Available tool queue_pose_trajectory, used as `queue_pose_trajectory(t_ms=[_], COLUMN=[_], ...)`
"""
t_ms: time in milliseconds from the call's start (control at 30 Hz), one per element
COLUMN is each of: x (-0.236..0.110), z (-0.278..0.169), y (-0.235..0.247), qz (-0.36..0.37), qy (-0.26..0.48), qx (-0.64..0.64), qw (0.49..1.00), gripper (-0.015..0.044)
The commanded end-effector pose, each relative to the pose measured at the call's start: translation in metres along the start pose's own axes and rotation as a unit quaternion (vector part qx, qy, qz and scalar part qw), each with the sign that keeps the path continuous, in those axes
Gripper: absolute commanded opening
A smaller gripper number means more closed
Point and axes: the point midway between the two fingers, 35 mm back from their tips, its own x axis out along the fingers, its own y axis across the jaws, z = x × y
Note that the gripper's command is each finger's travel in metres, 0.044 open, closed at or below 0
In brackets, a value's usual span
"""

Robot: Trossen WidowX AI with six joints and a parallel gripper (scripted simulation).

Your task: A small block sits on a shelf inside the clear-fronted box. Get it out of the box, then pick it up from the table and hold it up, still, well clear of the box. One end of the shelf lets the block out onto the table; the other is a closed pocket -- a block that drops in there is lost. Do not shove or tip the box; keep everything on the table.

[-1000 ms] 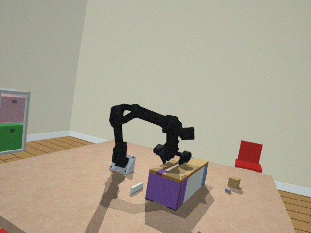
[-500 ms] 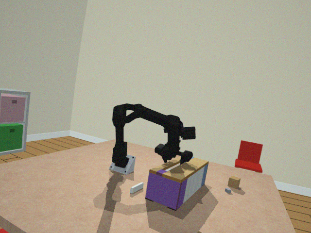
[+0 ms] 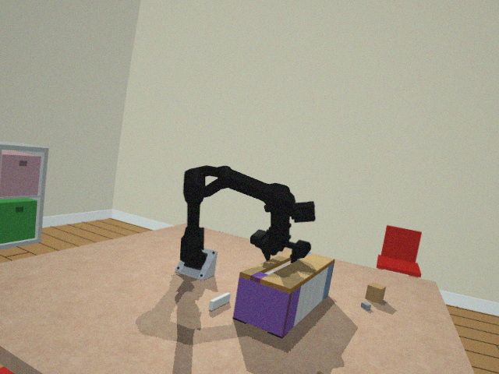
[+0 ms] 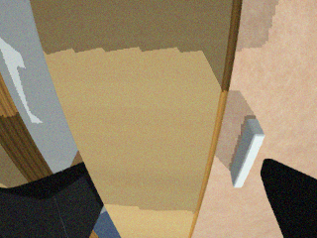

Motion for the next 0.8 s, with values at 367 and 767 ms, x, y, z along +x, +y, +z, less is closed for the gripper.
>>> queue_pose_trajectory(t_ms=[367,767], x=[0.009,0.013], z=[-0.020,-0.031], y=[-0.001,-0.001], qz=[-0.005,-0.005], qy=[0.004,0.004], qx=[-0.003,-0.003], qw=[1.000,1.000], gripper=[0.0400,0.0400])
